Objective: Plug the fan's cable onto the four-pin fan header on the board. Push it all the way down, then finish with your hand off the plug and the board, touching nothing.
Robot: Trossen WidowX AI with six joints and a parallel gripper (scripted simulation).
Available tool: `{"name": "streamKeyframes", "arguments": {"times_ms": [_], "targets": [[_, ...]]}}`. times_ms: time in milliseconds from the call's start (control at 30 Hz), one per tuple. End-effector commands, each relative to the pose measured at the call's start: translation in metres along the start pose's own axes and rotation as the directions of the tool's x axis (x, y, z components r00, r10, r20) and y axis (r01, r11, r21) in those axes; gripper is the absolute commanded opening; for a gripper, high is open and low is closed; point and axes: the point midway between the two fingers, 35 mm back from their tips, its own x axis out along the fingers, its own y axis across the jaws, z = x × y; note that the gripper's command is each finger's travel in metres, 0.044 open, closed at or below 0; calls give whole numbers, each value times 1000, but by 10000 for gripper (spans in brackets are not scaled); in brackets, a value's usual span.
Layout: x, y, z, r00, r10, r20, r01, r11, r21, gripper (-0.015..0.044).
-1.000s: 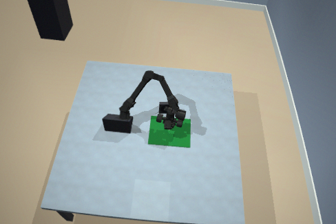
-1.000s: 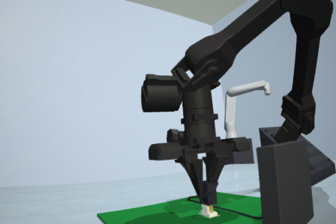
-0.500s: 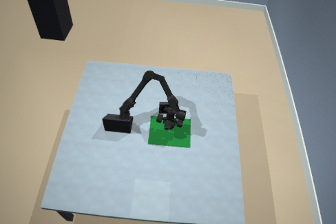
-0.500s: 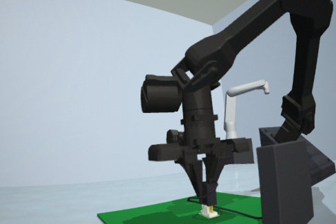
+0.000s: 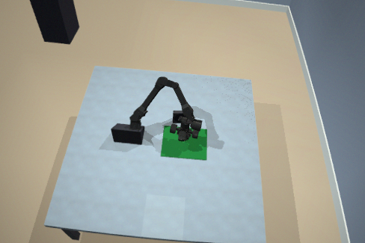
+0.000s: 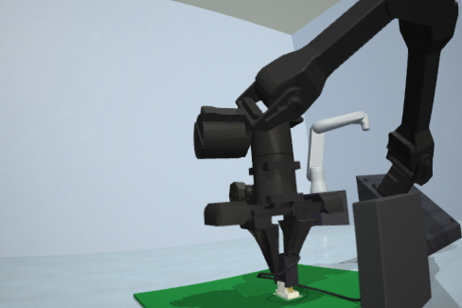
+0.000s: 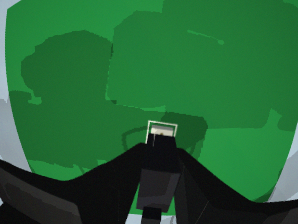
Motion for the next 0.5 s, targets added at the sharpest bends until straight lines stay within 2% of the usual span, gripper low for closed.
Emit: {"name": "streamKeyframes", "arguments": {"times_ms": [0,467], "targets": [[5,0,0,1000,-4,-2,4,1000,3,0],[11,0,0,1000,-4,-3,4,1000,3,0]]}}
